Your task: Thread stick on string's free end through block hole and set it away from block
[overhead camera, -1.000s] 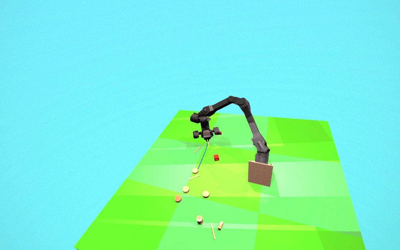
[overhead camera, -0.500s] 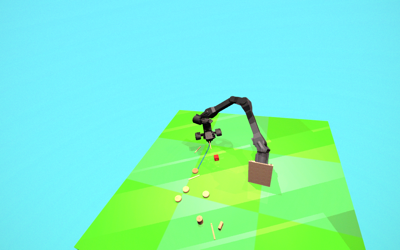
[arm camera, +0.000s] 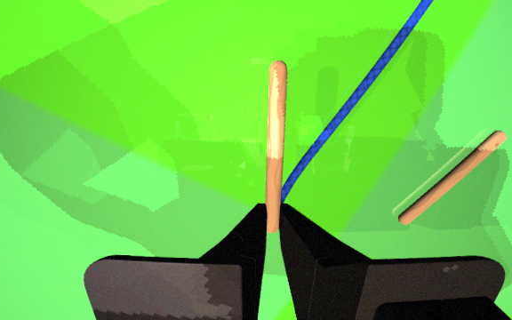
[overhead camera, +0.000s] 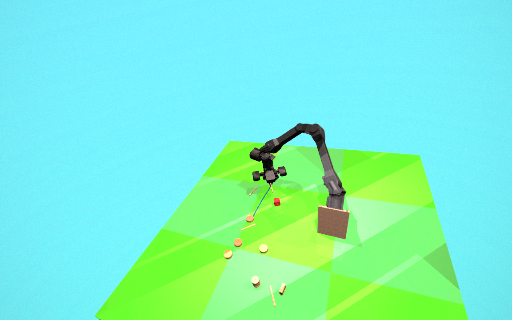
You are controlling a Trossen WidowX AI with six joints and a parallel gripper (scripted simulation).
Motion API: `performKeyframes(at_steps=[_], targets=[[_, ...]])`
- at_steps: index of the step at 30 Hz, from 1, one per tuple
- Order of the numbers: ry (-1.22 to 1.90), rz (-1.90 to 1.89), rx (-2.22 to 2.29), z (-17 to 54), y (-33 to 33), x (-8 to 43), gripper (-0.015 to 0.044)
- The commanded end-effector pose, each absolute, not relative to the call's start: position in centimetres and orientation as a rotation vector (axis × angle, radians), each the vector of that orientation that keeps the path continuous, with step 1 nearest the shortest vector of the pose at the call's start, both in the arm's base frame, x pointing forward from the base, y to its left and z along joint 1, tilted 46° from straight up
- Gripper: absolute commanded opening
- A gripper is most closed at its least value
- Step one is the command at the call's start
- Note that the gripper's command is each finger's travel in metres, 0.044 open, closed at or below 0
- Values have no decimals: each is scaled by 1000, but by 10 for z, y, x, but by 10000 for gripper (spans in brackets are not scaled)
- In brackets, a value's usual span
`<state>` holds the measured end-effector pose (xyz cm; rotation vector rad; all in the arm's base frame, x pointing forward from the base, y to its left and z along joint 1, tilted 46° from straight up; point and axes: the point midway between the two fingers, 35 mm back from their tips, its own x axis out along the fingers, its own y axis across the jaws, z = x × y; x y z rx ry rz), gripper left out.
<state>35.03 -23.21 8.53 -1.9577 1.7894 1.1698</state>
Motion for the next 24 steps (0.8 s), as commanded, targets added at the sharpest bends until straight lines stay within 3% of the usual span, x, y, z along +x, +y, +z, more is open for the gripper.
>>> performKeyframes(at_steps=[1,24], targets=[[1784,1176,-1958,82,-233,346,0],[1782,1180,-1955,70,-229,332,0]])
